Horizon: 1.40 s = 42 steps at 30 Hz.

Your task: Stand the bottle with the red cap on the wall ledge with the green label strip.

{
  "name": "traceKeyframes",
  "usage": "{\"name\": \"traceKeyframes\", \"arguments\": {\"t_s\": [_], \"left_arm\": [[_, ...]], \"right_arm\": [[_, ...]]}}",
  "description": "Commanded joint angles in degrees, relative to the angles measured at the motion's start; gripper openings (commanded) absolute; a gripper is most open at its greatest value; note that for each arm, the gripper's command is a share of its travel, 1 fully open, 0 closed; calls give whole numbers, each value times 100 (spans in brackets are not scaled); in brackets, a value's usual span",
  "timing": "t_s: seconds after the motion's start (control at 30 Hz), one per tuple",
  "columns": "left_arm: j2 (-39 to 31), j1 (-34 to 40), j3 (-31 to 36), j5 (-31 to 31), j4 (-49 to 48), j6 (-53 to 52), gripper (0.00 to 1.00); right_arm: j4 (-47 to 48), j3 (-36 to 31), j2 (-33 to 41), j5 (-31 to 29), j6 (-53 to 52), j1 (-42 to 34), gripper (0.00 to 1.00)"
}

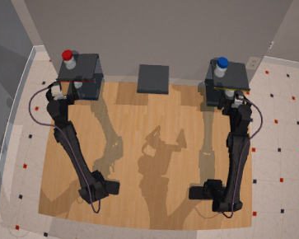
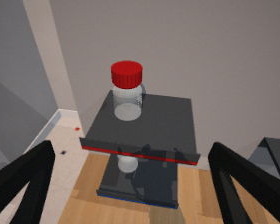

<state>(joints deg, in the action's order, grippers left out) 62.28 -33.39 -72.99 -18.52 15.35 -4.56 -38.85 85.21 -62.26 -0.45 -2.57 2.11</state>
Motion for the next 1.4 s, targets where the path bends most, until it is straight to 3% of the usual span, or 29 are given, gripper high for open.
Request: {"name": "traceKeyframes", "arguments": {"t_s": [0.0,0.17,0.67,0.7,0.83,1.0,1.17,1.33,1.37], "left_arm": [[171,-360,-421,-459,223,-160,100],[314,-646,-644,-501,296,-197,100],[274,-624,-606,-512,242,-160,100],[269,-624,-602,-500,145,-155,94],[319,-584,-576,-375,-74,-70,94],[771,-194,-255,-36,-1213,137,94],[1567,203,-37,159,-2203,289,94],[2363,407,-326,236,-2815,419,94],[2363,407,-326,236,-2815,419,94]], "right_arm": [[-807,455,-222,52,-74,95,100],[-875,759,-356,64,-47,128,100],[-900,722,-322,26,-23,96,100],[-900,722,-322,26,-23,96,100],[-900,722,-322,26,-23,96,100],[-824,711,-318,104,0,135,100],[-59,62,-43,377,162,336,100],[745,-1159,361,693,313,793,100],[745,-1159,361,693,313,793,100]]}}
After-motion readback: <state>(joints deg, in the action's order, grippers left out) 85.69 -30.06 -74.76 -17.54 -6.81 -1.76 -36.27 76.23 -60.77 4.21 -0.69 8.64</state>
